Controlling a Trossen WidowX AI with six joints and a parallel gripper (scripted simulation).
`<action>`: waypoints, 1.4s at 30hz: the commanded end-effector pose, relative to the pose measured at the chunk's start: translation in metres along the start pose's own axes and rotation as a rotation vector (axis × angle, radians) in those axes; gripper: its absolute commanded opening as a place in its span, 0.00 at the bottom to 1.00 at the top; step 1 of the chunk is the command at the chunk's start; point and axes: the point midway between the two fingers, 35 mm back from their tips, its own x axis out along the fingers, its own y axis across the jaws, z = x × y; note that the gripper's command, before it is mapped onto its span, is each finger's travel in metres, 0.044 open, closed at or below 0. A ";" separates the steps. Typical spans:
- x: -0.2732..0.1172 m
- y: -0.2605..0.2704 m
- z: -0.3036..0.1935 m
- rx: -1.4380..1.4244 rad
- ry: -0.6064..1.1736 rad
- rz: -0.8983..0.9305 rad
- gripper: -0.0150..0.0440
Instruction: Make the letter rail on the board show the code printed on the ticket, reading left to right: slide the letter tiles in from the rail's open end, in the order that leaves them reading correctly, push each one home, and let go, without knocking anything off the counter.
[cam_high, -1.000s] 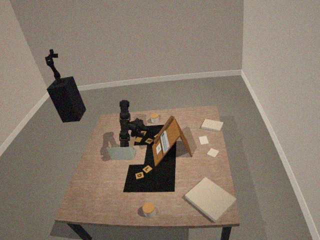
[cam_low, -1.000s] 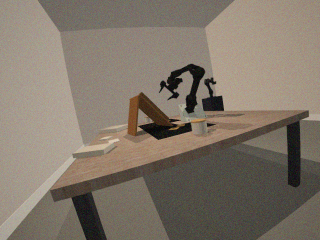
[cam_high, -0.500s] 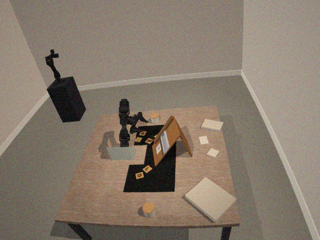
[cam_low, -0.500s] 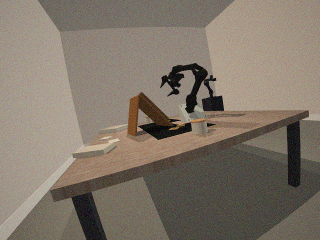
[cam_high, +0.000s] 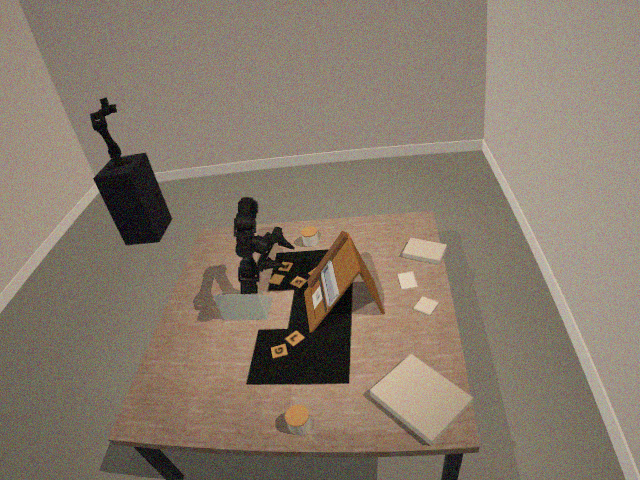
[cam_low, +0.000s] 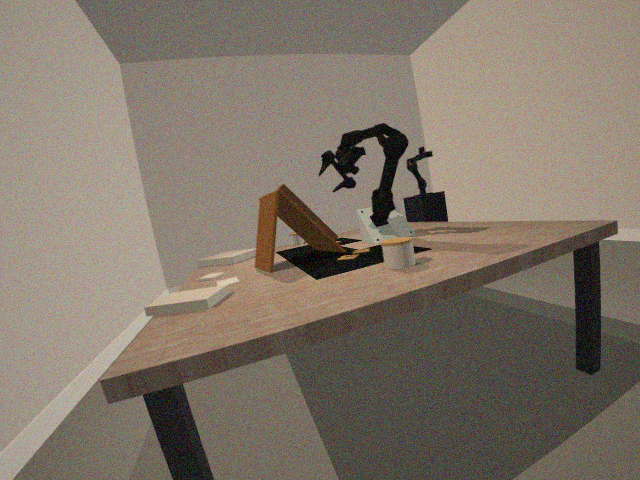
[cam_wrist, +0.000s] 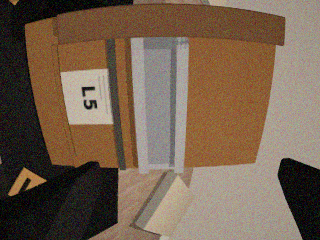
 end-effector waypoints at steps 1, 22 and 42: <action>-0.002 -0.002 -0.003 -0.011 0.004 0.002 1.00; 0.095 0.108 -0.109 0.611 0.111 0.652 0.83; 0.136 0.187 -0.148 0.850 0.346 0.917 0.83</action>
